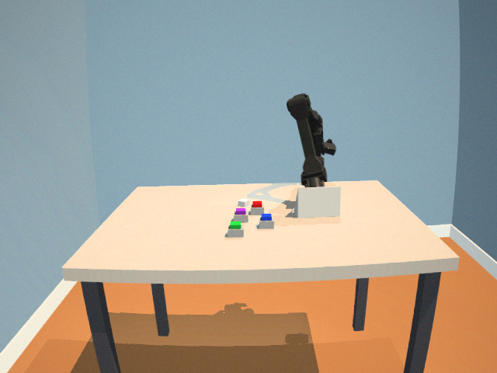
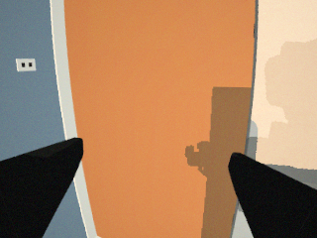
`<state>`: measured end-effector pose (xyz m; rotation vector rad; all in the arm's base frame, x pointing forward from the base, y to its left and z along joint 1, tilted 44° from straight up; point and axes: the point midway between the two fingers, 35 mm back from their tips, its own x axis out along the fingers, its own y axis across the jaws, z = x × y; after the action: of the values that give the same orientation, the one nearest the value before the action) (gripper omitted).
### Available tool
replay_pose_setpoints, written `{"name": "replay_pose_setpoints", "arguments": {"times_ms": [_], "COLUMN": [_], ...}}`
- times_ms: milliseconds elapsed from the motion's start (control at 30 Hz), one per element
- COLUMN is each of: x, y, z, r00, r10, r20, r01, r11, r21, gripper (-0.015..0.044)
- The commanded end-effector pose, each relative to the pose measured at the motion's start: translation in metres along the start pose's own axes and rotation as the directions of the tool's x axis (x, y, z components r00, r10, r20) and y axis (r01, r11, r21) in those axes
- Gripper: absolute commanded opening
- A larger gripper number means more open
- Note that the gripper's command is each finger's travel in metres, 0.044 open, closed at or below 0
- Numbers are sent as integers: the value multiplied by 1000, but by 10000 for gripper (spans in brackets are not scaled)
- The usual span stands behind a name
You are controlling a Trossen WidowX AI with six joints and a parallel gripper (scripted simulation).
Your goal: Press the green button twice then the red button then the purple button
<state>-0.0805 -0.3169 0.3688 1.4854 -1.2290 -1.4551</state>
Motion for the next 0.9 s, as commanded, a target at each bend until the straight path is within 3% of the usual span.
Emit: {"name": "replay_pose_setpoints", "arguments": {"times_ms": [0,133,400,633,867], "x": [0,7,16,6,-25], "y": [0,-3,-21,-61,-126], "z": [-1,-28,-126,-226,-316], "r00": [1000,998,955,858,727], "r10": [-1,-15,-96,-248,-445], "r20": [-3,-65,-281,-450,-523], "r01": [1,11,33,63,57], "r11": [1000,998,975,920,798], "r21": [-2,-61,-220,-387,-600], "gripper": [400,400,400,400,400]}}
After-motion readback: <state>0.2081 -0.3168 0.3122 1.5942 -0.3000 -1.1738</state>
